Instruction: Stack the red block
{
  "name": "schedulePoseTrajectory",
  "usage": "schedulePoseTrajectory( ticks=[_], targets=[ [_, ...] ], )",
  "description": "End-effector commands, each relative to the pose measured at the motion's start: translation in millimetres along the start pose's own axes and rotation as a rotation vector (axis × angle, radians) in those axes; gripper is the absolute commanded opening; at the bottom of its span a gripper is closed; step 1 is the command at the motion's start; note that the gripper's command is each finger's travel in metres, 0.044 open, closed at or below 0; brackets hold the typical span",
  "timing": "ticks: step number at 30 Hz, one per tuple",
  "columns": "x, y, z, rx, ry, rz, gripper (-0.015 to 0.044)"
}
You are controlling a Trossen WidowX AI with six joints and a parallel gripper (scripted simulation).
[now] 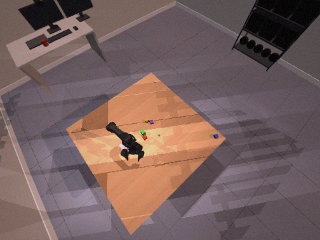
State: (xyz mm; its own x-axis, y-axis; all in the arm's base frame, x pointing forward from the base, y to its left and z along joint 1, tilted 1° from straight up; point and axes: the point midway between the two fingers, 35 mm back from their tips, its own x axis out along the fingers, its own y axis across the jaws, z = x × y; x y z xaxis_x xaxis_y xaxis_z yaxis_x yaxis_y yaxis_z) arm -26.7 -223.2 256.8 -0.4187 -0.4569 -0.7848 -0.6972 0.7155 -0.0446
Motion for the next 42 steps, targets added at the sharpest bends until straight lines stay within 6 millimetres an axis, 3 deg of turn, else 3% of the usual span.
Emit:
schedulePoseTrajectory(
  ticks=[1,11,21,28,35,42],
  targets=[
    [1.5,-24.4,27.5,-0.066,-0.074,-0.066,0.0440],
    [-7.2,-63.3,99.1,-0.236,-0.240,-0.188,0.0440],
    [-24.7,-76.5,176.5,-0.419,-0.404,-0.258,0.0440],
    [-38.8,-68.9,229.4,-0.553,-0.511,-0.277,0.0440],
    [-51.8,-47.8,277.4,-0.691,-0.607,-0.271,0.0440],
    [-59.5,-22.0,309.1,-0.801,-0.671,-0.249,0.0440]
  ],
)
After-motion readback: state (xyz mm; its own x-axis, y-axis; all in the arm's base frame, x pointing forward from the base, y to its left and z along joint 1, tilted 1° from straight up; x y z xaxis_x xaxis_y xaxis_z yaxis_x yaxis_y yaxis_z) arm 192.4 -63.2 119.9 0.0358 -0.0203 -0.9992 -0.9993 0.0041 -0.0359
